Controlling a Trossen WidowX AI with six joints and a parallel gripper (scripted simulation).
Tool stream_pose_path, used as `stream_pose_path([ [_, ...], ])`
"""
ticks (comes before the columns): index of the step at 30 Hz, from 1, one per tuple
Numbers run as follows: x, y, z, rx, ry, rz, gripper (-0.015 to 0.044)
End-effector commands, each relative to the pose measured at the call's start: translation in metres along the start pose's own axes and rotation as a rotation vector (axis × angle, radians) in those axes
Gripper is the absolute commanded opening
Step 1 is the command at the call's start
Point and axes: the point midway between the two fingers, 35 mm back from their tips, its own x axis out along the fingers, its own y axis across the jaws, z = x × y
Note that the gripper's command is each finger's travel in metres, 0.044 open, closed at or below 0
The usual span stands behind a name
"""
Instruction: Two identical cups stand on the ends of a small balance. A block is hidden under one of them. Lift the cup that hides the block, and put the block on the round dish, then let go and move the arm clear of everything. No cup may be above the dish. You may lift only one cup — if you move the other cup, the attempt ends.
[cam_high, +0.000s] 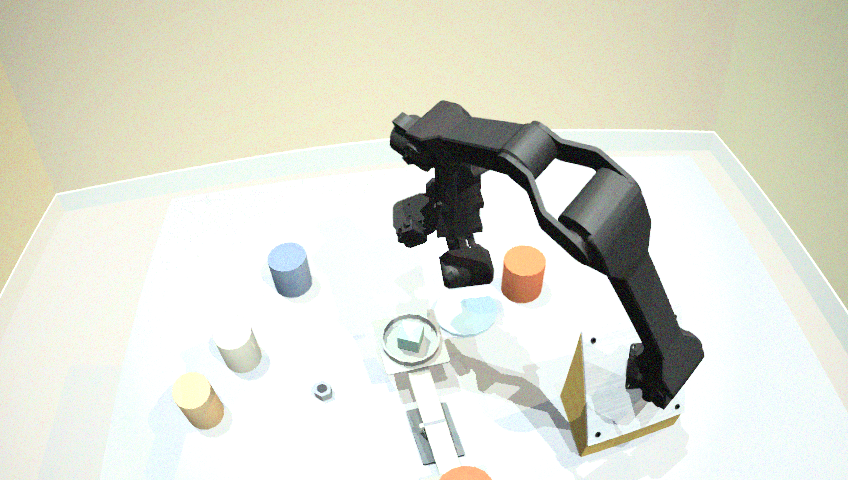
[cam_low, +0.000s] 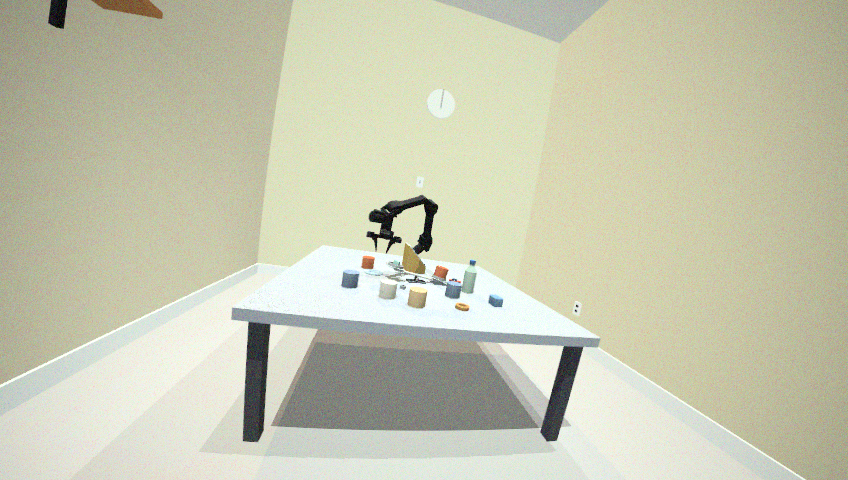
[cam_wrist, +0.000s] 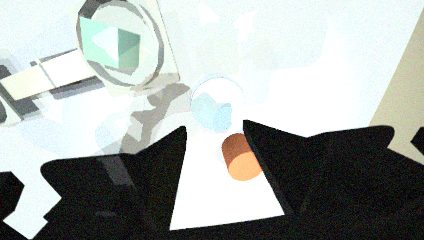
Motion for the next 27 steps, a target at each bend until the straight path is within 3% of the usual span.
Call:
stream_pose_path([
  [1, -0.004, 0.009, 0.012, -0.132, -0.008, 0.001, 0.0260],
  [27, -0.015, 0.069, 0.068, -1.038, -0.029, 0.035, 0.0260],
])
